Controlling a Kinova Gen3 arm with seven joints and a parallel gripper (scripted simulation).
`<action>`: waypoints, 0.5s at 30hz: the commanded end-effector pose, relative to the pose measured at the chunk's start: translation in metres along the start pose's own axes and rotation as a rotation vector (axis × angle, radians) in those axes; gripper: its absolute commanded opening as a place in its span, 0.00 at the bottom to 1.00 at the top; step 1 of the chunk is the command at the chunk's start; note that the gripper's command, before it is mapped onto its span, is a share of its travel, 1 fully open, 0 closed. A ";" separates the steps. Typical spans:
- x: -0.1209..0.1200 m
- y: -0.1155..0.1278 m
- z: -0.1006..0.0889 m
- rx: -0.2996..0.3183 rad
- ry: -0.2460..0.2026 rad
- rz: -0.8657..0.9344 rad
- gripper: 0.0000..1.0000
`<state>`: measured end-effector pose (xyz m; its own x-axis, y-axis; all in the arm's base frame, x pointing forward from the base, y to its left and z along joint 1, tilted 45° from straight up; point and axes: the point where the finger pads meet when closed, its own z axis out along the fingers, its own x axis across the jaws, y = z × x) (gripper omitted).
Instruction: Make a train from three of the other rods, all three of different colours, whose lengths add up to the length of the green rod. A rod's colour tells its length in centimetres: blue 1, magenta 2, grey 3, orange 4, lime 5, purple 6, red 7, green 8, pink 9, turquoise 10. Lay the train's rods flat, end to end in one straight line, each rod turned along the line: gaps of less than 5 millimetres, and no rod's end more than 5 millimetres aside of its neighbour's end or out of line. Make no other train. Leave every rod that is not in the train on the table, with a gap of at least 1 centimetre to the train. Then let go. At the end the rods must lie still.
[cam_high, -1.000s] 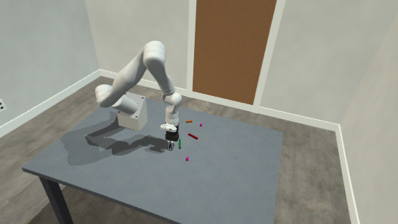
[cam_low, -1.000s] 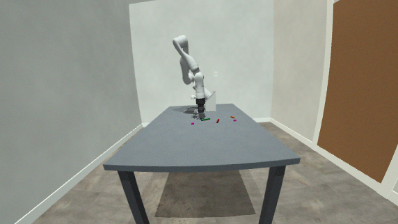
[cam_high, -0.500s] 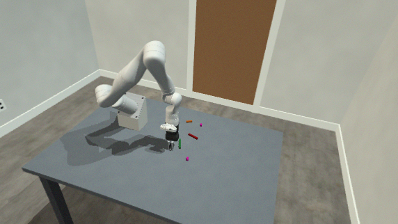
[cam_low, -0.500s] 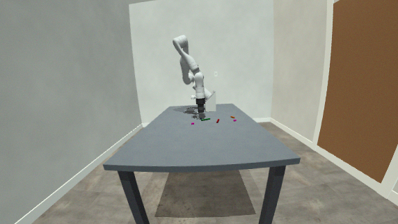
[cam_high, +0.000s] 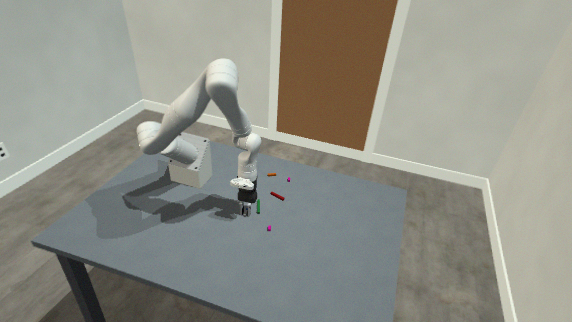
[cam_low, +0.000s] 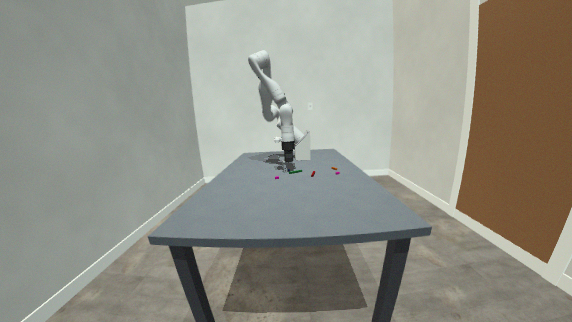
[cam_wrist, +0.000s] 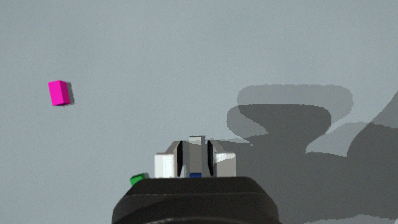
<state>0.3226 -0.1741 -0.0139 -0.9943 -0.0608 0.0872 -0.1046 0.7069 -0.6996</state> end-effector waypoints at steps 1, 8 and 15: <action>0.000 0.000 0.000 0.000 -0.001 0.000 0.54; 0.000 0.000 0.000 0.000 -0.001 0.000 0.54; 0.000 0.000 -0.009 0.000 -0.001 0.000 0.54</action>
<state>0.3207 -0.1719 -0.0105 -0.9939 -0.0583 0.0931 -0.1070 0.7037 -0.7024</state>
